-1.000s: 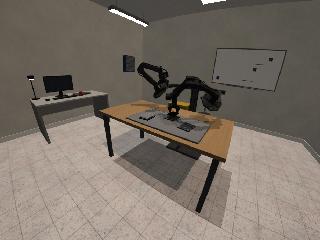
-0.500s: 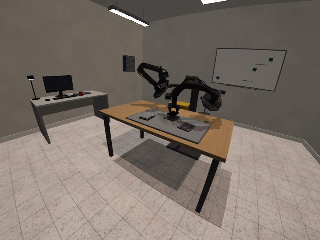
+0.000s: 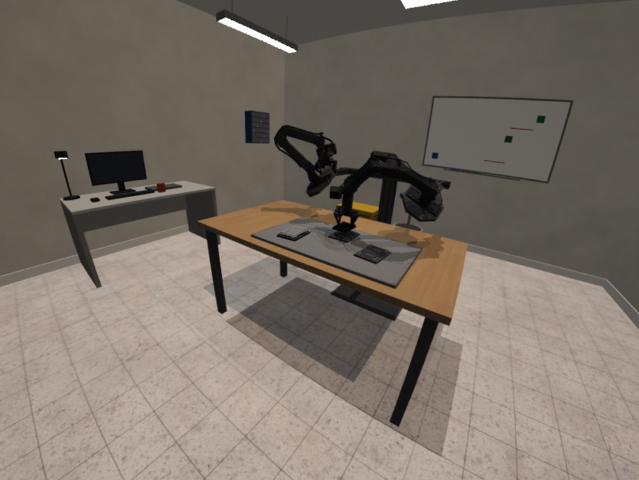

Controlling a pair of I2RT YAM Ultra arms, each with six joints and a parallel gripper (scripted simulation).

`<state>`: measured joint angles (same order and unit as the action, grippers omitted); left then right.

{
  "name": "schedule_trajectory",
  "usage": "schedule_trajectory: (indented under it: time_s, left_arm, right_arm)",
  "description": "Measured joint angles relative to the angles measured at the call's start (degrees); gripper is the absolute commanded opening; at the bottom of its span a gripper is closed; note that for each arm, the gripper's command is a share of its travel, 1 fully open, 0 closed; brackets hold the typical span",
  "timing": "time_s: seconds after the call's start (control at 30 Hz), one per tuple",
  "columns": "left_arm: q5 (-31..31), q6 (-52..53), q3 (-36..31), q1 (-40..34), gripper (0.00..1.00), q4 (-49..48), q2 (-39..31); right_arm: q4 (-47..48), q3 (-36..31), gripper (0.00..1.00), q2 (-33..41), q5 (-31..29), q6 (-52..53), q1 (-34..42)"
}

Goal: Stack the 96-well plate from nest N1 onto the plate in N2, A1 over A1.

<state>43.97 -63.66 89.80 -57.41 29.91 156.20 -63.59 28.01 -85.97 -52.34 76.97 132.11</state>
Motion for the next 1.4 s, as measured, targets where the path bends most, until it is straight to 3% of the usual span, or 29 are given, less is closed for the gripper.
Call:
schedule_trajectory:
  time_s: [1.4]
  left_arm:
    - [0.3,2.6,0.0,1.4,0.79,-4.3,2.0]
  right_arm:
    - [0.0,0.0,1.00,0.0,0.0,0.0,0.0]
